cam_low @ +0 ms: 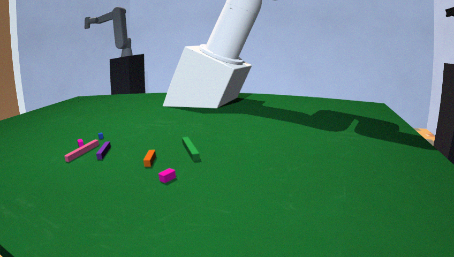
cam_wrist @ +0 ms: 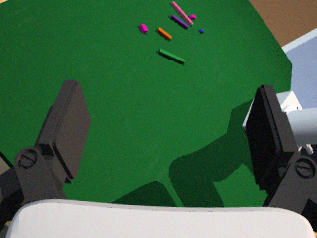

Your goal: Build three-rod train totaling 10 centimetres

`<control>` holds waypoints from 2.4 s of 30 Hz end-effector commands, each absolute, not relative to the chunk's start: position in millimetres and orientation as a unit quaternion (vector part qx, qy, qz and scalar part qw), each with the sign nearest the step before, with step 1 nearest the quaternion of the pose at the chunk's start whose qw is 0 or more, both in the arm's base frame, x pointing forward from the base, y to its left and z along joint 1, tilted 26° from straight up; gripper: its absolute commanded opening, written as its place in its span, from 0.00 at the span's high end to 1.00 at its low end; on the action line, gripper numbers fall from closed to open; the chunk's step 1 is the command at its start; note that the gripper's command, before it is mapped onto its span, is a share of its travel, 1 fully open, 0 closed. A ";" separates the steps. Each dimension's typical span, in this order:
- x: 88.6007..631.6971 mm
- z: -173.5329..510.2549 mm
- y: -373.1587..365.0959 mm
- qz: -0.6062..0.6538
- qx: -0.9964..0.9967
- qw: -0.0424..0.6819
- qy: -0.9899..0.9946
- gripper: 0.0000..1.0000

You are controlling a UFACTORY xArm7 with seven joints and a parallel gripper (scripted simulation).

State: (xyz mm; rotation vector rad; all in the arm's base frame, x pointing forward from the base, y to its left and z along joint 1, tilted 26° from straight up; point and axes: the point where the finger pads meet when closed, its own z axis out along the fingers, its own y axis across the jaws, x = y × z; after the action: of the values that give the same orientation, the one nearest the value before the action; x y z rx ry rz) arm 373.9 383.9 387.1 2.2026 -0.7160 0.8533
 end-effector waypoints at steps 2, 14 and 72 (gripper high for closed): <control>374.2 389.3 383.3 0.327 0.842 0.328 -0.275 0.00; 374.2 389.3 383.3 0.327 0.842 0.328 -0.275 0.00; 437.5 284.7 77.8 -0.027 0.992 0.127 -0.004 0.00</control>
State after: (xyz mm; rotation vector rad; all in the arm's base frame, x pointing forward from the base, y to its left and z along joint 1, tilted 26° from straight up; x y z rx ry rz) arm 444.3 108.6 293.3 2.7944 -0.0394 -0.0647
